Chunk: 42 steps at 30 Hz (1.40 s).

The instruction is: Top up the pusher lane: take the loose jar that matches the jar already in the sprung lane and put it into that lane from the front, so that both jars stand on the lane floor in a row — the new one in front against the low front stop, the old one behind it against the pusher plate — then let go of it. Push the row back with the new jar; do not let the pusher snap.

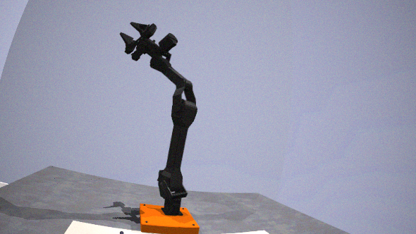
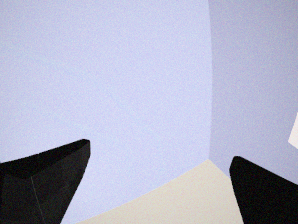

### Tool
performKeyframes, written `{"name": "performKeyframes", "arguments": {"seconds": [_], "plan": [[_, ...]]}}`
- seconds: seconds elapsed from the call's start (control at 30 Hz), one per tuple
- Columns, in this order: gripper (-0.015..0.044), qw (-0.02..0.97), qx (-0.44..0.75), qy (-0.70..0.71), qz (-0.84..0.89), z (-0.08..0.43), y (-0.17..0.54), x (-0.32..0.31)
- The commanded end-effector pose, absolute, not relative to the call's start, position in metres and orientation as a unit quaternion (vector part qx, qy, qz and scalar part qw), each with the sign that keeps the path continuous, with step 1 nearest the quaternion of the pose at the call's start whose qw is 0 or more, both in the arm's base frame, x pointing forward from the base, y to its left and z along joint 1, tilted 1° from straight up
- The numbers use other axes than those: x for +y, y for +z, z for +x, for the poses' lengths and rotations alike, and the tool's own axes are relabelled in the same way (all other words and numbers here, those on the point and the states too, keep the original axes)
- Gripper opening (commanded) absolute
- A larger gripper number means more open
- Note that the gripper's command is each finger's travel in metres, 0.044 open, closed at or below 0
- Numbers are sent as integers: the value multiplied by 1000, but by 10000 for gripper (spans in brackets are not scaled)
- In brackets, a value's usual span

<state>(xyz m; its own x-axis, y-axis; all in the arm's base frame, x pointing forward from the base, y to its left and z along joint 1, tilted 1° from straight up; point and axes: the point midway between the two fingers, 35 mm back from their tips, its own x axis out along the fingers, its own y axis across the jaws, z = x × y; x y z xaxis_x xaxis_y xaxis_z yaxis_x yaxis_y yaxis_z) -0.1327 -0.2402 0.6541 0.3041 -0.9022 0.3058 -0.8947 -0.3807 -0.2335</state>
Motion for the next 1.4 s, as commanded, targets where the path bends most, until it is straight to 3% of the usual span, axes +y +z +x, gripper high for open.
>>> {"name": "performKeyframes", "arguments": {"seconds": [0.0, 0.33, 0.63, 1.07, 1.37], "plan": [[426, 11, 555, -197, -808, -133, 654, -241], [440, 140, 482, -296, -813, -115, 637, -290], [440, 421, 376, -399, -723, -75, 578, -371], [440, 730, 292, -355, -505, 64, 448, -432], [440, 848, 305, -286, -327, 153, 362, -420]]}}
